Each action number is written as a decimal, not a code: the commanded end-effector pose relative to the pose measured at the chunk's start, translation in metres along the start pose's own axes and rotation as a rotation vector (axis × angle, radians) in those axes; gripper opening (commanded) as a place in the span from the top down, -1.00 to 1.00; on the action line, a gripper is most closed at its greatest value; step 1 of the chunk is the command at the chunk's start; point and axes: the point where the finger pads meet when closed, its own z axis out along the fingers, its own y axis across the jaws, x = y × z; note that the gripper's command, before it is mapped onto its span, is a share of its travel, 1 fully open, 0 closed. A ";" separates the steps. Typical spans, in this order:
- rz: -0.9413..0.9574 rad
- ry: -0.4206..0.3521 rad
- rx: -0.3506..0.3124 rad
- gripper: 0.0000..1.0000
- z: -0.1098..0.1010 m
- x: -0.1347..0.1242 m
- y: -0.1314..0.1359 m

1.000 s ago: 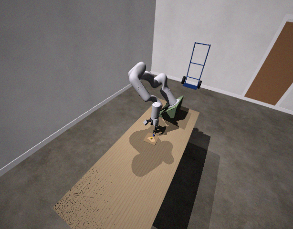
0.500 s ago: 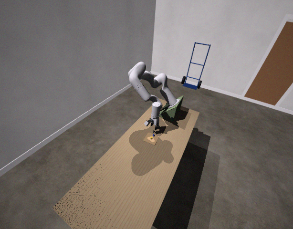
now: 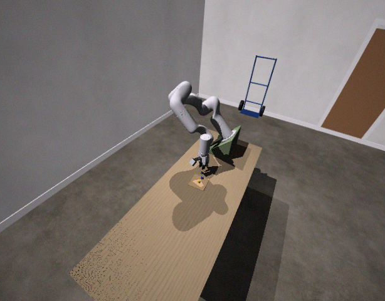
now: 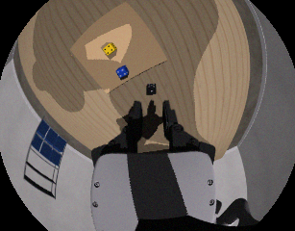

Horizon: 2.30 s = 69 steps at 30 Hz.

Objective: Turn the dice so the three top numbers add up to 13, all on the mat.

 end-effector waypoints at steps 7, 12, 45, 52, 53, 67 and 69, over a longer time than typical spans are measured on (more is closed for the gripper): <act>0.000 0.001 0.001 0.38 0.000 0.001 0.000; 0.000 0.001 0.001 0.38 0.000 0.001 0.000; 0.000 0.001 0.000 0.38 0.020 0.001 0.000; 0.000 0.001 0.000 0.38 0.028 0.001 0.000; 0.000 0.001 0.000 0.38 0.030 0.001 0.000; 0.000 0.001 0.000 0.38 0.045 0.001 0.000; 0.000 0.001 0.000 0.38 0.047 0.001 0.000</act>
